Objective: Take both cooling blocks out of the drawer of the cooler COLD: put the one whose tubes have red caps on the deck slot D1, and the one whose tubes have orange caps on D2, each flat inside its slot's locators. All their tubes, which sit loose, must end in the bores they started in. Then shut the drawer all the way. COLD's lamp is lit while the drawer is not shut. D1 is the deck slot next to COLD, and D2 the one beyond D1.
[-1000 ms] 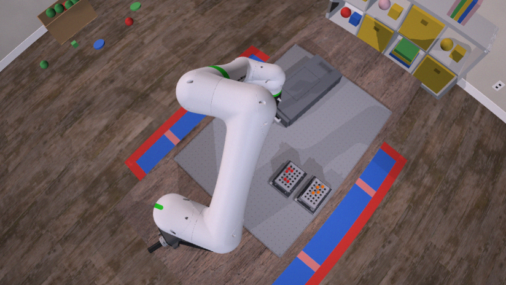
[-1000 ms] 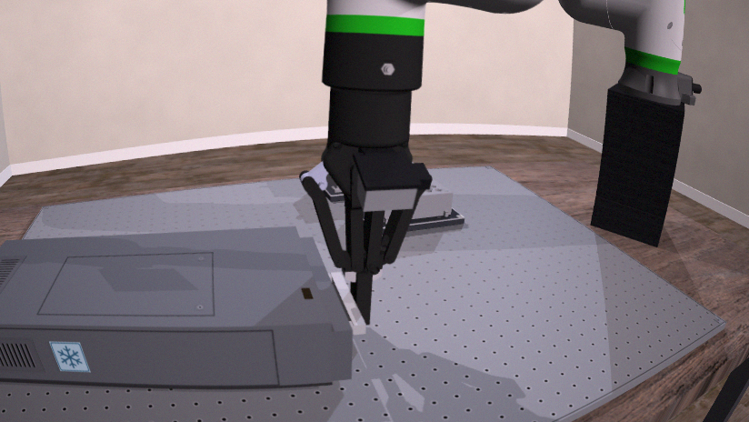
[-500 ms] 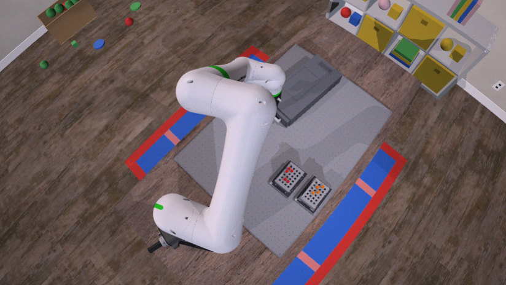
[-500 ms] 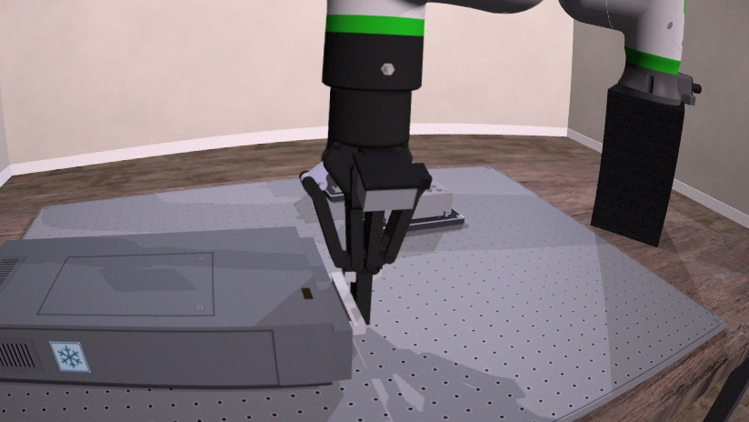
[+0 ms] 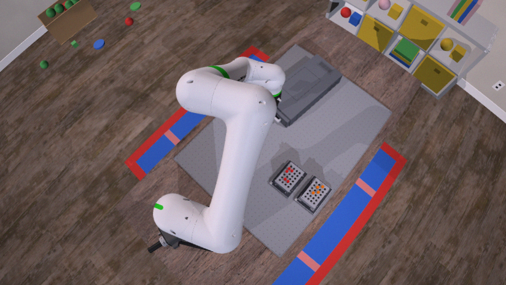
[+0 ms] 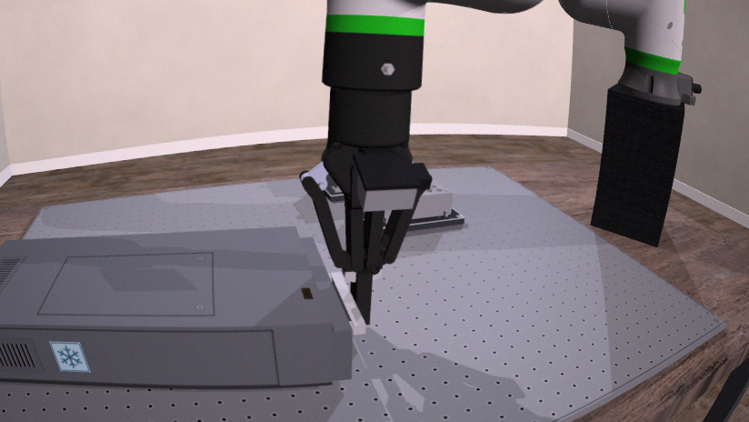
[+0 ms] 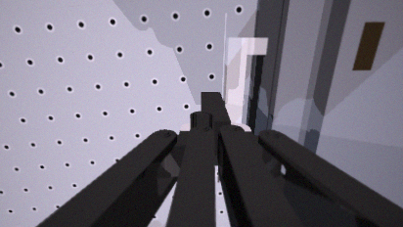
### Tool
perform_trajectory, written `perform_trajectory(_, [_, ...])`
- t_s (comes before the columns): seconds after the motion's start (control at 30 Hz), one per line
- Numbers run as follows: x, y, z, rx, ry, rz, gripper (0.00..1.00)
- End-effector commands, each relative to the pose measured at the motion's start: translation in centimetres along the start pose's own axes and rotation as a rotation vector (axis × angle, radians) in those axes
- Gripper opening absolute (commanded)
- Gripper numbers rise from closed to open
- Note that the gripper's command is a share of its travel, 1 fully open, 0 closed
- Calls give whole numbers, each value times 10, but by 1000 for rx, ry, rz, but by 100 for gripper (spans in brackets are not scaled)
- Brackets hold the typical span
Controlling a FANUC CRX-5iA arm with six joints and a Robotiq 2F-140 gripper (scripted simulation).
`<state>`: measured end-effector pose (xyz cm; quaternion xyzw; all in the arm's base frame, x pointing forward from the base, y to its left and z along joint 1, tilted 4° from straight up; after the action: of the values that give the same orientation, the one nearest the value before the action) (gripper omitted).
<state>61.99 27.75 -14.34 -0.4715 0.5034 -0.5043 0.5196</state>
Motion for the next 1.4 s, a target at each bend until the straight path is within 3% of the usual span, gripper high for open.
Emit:
perform_trajectory(0.0, [0,-1,1,2,0,1,10])
perform_trajectory(1.37, [5,-1,-42,2,0,1,10])
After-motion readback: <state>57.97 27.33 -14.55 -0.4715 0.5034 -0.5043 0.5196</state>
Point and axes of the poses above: the point where the finger pads meet when closed, its own y axis out along the fingers, its own z axis across the jaws, x = y × z, the point moved 4 cm from there along -y, back along the fingers, and after that the axes turned 7 degrees about y, right-handed, at the moved point
